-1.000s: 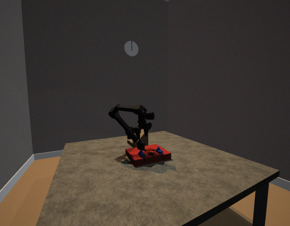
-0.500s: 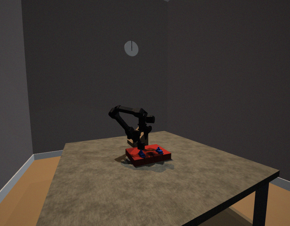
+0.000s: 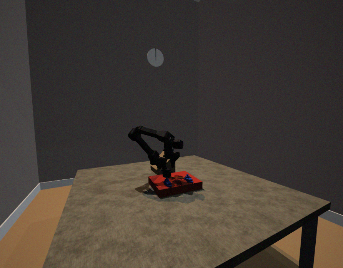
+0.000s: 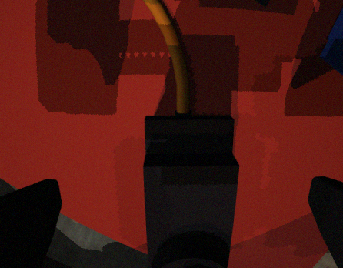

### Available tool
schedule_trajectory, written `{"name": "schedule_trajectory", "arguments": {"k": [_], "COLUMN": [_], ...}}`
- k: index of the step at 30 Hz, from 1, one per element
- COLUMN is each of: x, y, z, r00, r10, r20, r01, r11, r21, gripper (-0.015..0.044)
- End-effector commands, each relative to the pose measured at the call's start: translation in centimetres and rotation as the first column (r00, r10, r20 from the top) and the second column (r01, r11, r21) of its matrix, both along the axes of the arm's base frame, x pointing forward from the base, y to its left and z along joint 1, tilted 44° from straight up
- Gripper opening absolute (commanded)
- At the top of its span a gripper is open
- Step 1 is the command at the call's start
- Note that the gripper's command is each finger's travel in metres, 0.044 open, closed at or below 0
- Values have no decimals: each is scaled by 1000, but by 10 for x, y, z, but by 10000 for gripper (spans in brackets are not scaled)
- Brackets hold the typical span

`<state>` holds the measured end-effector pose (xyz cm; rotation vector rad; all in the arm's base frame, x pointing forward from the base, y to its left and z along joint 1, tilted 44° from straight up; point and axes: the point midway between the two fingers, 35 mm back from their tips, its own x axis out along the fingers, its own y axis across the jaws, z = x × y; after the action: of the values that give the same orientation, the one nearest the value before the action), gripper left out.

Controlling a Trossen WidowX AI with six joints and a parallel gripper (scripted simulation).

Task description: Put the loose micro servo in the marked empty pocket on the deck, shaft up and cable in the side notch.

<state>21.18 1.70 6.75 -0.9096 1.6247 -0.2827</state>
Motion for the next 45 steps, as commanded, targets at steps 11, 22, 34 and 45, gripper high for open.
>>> {"name": "schedule_trajectory", "arguments": {"k": [11,22,34,45], "x": [-1,-1,-7,-10], "y": [-5,-3,15,14], "z": [-4,-2,19,20], "r00": [1000,1000,1000,1000], "r10": [5,5,5,5], "r20": [-4,-4,-5,-5], "r01": [-5,-5,-5,-5], "r11": [1000,1000,1000,1000], "r21": [-5,-5,-4,-4], "gripper": [177,6,0,0]}}
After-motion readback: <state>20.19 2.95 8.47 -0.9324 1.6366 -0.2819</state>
